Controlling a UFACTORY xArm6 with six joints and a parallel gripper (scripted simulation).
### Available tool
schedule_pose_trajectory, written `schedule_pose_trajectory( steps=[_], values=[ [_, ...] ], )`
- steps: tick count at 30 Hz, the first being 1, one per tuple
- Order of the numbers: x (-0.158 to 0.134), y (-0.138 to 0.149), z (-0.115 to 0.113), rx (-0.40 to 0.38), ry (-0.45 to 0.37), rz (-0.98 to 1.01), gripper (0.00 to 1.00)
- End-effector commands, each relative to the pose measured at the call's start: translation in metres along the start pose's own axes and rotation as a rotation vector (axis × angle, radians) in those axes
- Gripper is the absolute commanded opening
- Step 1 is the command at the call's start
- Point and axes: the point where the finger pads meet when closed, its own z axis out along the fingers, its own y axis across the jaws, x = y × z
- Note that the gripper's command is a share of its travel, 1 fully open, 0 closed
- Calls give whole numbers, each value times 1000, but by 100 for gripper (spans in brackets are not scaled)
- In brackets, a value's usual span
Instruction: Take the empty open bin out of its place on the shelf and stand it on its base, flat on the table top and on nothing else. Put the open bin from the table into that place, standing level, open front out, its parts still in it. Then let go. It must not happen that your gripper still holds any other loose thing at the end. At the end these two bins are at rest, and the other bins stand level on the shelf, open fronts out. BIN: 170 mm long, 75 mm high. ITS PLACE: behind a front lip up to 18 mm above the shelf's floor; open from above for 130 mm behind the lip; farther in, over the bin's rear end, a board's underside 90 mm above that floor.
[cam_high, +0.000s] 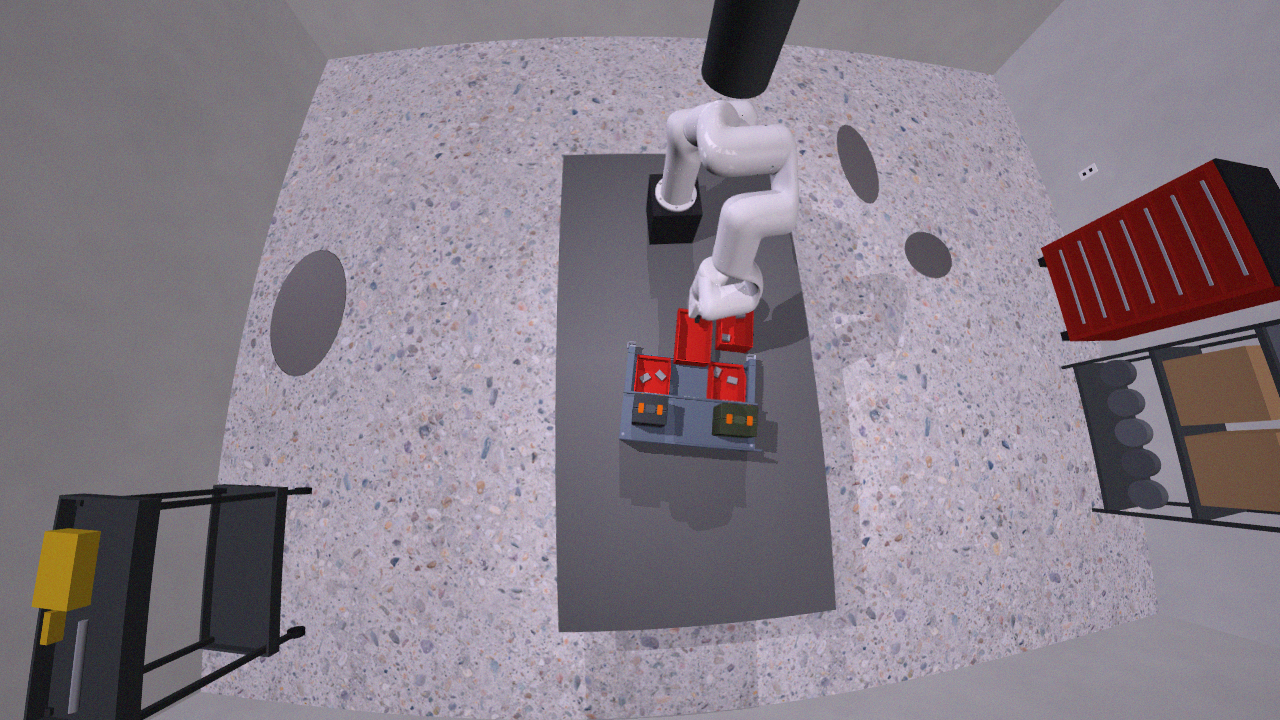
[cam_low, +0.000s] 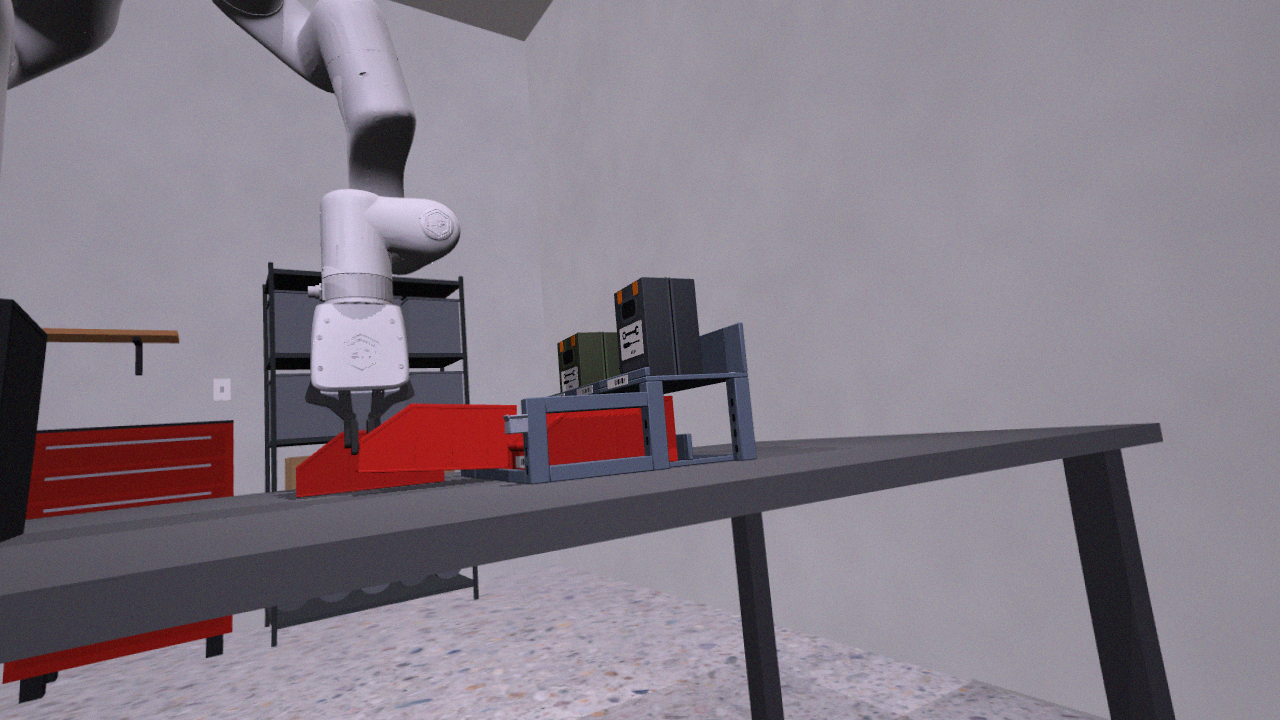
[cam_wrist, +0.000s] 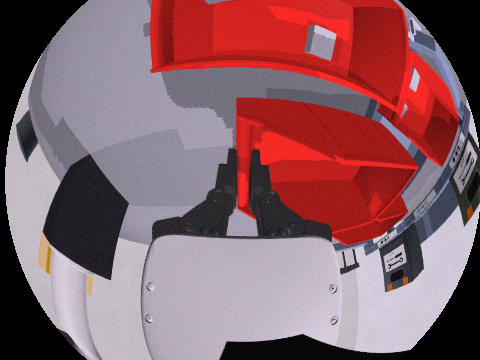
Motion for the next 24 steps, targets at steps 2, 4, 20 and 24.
schedule_pose_trajectory(
  steps=[2,4,20,24],
  values=[
    [0,1,-1,-2,1,0,0],
    [0,1,-1,-2,1,0,0],
    [0,-8,-1,-2,1,0,0],
    [0,-14,-1,-2,1,0,0]
  ],
)
